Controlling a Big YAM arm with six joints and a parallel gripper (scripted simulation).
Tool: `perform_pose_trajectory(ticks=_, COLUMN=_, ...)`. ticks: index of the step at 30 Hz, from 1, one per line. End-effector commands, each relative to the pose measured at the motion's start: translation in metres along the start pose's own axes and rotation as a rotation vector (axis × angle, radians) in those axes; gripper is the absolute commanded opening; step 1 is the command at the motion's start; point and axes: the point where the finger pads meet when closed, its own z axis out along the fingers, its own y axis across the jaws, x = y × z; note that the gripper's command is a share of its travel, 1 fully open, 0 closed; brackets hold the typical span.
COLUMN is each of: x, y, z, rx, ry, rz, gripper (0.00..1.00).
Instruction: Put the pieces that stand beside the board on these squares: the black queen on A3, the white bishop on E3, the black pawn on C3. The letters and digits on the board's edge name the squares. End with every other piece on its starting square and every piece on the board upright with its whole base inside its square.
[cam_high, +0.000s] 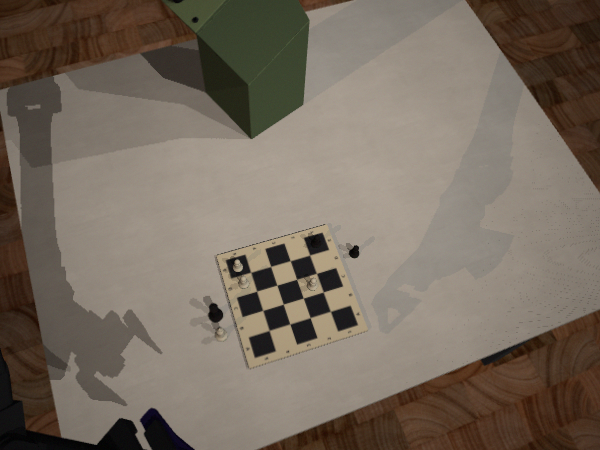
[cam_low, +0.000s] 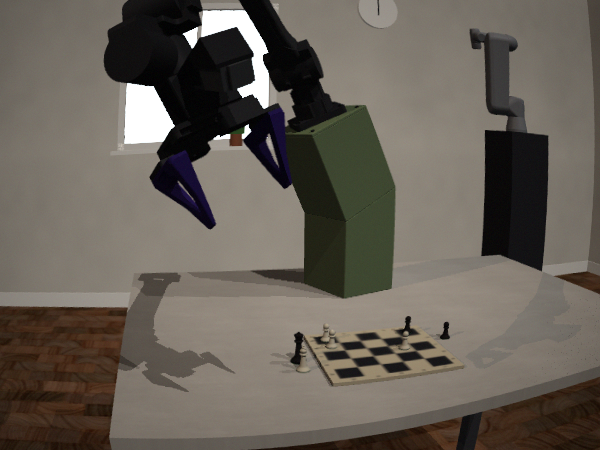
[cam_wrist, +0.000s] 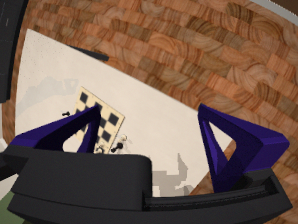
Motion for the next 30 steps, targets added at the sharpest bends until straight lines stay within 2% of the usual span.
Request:
perform_pose_trajectory(ticks=1, x=-0.004, y=0.018, z=0.003, rx=0.079, ry=-0.012, rz=-0.236, gripper=1.00)
perform_pose_trajectory(ticks=2, x=0.011, y=0.026, z=0.015, rx=0.095, ry=0.025, rz=-0.290, gripper=1.00)
perform_pose_trajectory(ticks=3, x=0.011, y=0.026, z=0.015, rx=0.095, ry=0.025, rz=-0.290, gripper=1.00)
perform_pose_trajectory(ticks=4, x=0.026, y=0.034, z=0.026, rx=0.110, ry=0.063, rz=-0.345, gripper=1.00)
perform_pose_trajectory(ticks=5, x=0.026, y=0.034, z=0.026, rx=0.110, ry=0.063, rz=-0.345, gripper=1.00)
perform_pose_trajectory(ticks=7, x=0.058, y=0.052, z=0.046, rx=0.134, ry=0.140, rz=-0.455, gripper=1.00)
perform_pose_trajectory(ticks=8, x=0.058, y=0.051, z=0.046, rx=0.135, ry=0.141, rz=-0.454, gripper=1.00)
perform_pose_trajectory(ticks=9, x=0.074, y=0.062, z=0.054, rx=0.144, ry=0.179, rz=-0.509, gripper=1.00)
perform_pose_trajectory(ticks=12, x=0.078, y=0.057, z=0.053, rx=0.146, ry=0.182, rz=-0.500, gripper=1.00)
perform_pose_trajectory(ticks=15, x=0.121, y=0.091, z=0.072, rx=0.161, ry=0.294, rz=-0.662, gripper=1.00)
perform_pose_trajectory(ticks=16, x=0.121, y=0.091, z=0.072, rx=0.161, ry=0.294, rz=-0.662, gripper=1.00)
perform_pose_trajectory(ticks=19, x=0.164, y=0.118, z=0.081, rx=0.165, ry=0.396, rz=-0.791, gripper=1.00)
perform_pose_trajectory(ticks=20, x=0.164, y=0.118, z=0.081, rx=0.165, ry=0.396, rz=-0.791, gripper=1.00)
perform_pose_trajectory(ticks=25, x=0.212, y=0.149, z=0.084, rx=0.157, ry=0.514, rz=-0.936, gripper=1.00)
perform_pose_trajectory(ticks=27, x=0.228, y=0.152, z=0.082, rx=0.154, ry=0.545, rz=-0.954, gripper=1.00)
perform_pose_trajectory(ticks=29, x=0.228, y=0.152, z=0.082, rx=0.154, ry=0.545, rz=-0.954, gripper=1.00)
perform_pose_trajectory(ticks=30, x=0.236, y=0.151, z=0.080, rx=0.153, ry=0.557, rz=-0.953, gripper=1.00)
